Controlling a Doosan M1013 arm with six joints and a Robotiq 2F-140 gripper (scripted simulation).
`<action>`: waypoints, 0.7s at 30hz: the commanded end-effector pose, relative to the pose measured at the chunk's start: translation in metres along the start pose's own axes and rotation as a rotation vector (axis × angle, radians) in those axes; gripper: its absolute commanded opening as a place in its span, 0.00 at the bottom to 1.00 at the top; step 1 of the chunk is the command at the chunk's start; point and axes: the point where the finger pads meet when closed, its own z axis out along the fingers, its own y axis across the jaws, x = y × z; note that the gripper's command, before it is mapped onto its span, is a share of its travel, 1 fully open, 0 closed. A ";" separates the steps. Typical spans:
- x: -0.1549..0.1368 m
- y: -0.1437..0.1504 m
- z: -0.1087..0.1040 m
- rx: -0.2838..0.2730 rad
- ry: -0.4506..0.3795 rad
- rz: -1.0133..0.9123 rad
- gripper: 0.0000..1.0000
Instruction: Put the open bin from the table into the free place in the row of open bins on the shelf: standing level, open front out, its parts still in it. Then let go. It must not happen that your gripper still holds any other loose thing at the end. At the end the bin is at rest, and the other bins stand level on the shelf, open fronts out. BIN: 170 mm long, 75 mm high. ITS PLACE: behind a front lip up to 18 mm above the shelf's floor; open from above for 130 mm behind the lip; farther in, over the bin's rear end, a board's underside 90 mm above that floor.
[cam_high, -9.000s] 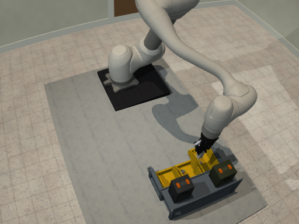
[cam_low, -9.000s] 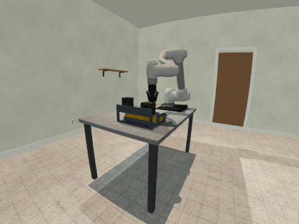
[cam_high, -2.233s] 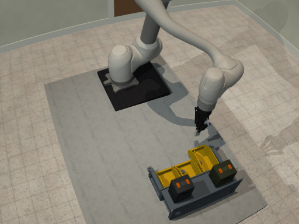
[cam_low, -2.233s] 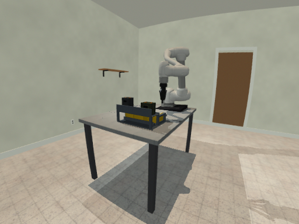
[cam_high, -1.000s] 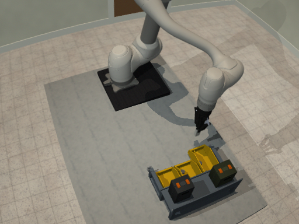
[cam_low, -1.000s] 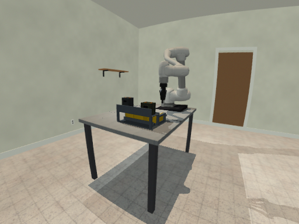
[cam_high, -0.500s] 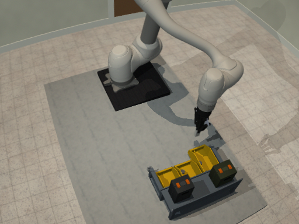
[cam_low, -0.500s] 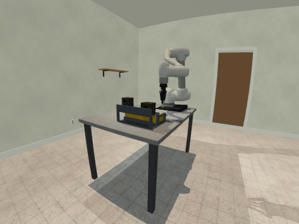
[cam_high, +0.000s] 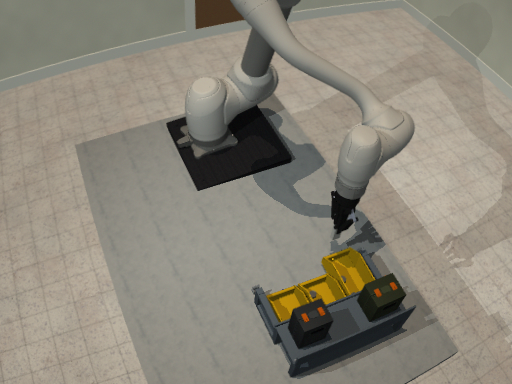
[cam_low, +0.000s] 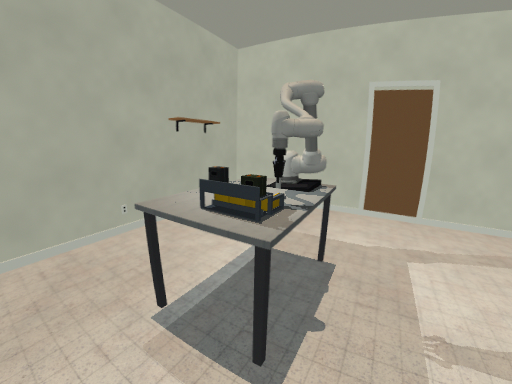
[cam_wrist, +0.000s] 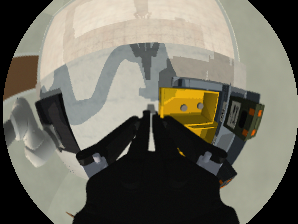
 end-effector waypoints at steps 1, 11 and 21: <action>0.000 0.000 0.006 0.000 0.000 0.000 0.00; 0.000 0.000 0.040 0.000 0.000 0.000 0.00; 0.000 0.000 0.061 0.000 0.000 0.000 0.00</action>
